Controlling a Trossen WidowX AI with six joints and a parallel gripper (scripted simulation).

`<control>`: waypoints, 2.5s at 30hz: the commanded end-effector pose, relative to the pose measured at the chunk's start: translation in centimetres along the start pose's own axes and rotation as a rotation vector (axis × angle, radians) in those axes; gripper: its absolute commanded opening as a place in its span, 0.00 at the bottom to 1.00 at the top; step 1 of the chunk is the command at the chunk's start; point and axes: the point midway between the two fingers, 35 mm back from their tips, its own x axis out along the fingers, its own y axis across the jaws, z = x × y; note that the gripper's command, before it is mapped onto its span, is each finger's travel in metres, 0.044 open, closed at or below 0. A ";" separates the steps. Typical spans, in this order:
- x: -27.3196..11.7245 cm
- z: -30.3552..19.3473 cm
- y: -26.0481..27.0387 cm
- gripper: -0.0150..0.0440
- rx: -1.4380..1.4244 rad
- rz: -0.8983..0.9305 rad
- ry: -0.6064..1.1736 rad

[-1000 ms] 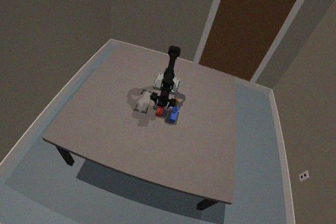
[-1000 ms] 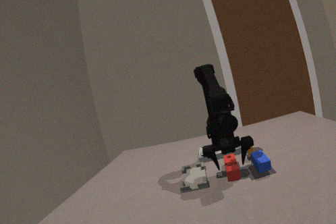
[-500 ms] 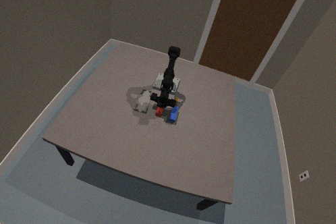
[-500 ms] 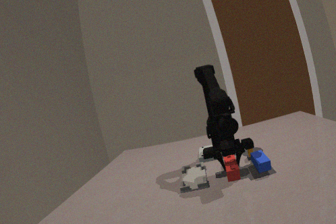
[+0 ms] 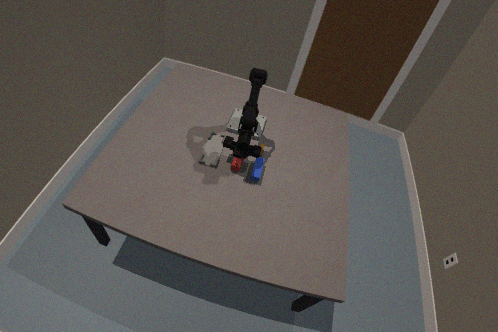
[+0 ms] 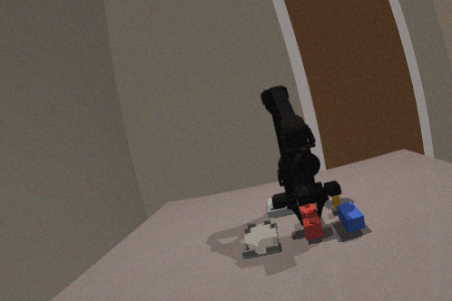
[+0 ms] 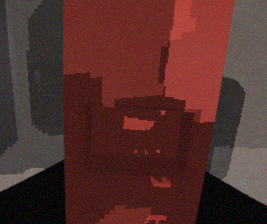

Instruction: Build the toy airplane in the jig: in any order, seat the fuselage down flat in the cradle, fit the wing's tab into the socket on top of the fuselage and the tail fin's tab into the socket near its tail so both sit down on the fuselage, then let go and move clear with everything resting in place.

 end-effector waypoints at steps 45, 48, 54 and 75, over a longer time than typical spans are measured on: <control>-10.5 0.1 -2.6 0.25 -0.009 0.002 -0.014; -10.2 0.2 -3.5 0.25 -0.011 0.000 -0.015; -9.4 0.2 -5.4 0.25 -0.015 -0.002 -0.015; -6.8 -0.7 -11.8 0.25 -0.047 -0.008 -0.014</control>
